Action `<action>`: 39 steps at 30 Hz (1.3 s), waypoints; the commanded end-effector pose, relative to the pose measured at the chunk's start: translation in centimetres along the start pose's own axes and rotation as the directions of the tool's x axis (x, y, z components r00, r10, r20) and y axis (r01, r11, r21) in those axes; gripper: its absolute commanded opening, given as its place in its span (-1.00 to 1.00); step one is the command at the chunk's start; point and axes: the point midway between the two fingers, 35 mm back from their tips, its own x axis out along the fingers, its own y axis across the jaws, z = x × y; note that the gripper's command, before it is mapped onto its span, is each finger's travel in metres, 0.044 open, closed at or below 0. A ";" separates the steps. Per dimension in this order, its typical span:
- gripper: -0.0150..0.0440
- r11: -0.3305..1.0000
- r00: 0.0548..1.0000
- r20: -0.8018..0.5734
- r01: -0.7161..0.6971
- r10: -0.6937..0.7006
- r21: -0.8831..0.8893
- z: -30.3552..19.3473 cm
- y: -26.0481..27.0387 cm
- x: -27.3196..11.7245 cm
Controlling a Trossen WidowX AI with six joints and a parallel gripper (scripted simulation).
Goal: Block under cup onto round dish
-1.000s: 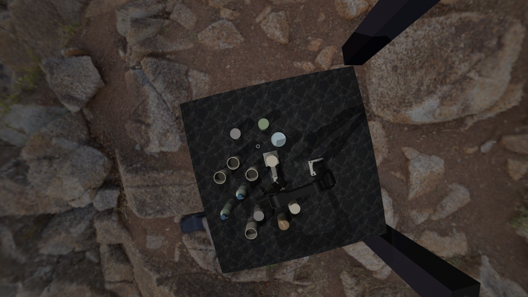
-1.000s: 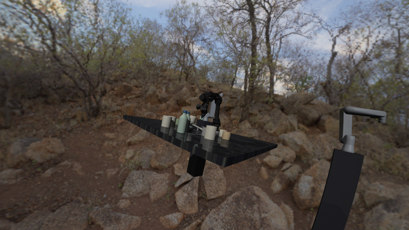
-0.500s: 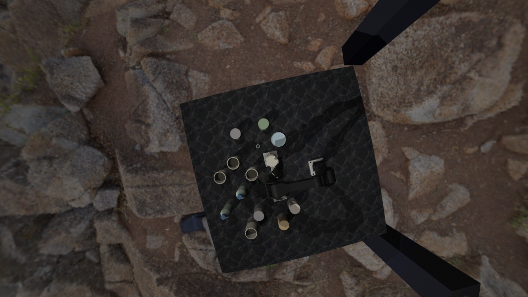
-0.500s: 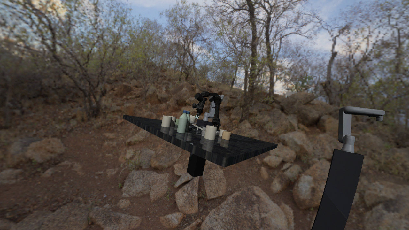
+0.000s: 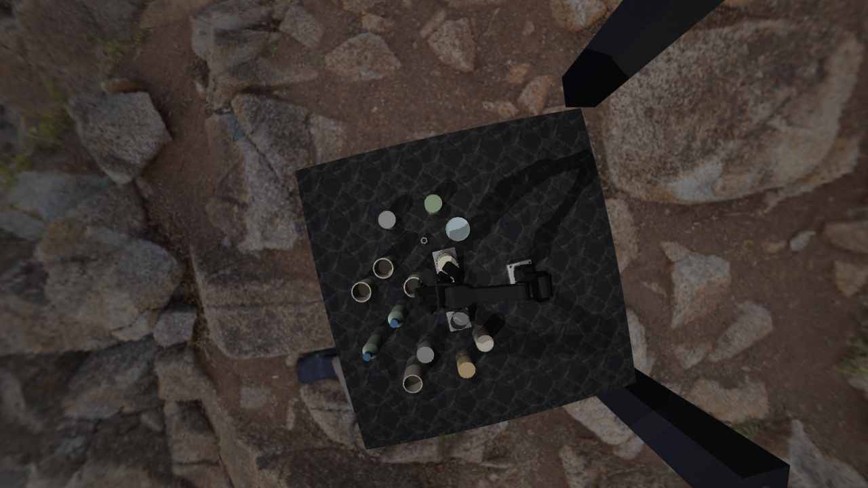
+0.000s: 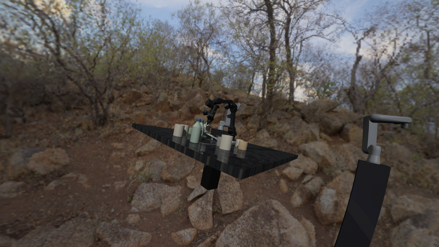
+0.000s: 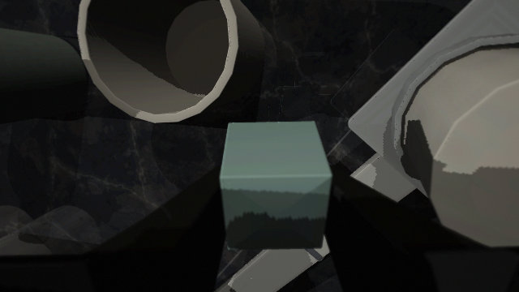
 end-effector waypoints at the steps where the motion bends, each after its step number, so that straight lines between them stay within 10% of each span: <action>1: -0.49 1.000 1.000 0.025 0.000 0.001 -0.021 1.1 -1.0 -0.1; 21: -0.49 0.996 0.992 0.129 0.024 -0.013 -0.081 6.2 -6.7 -0.3; 39: -0.49 0.983 0.989 -0.049 0.147 -0.142 0.107 6.0 -17.7 2.4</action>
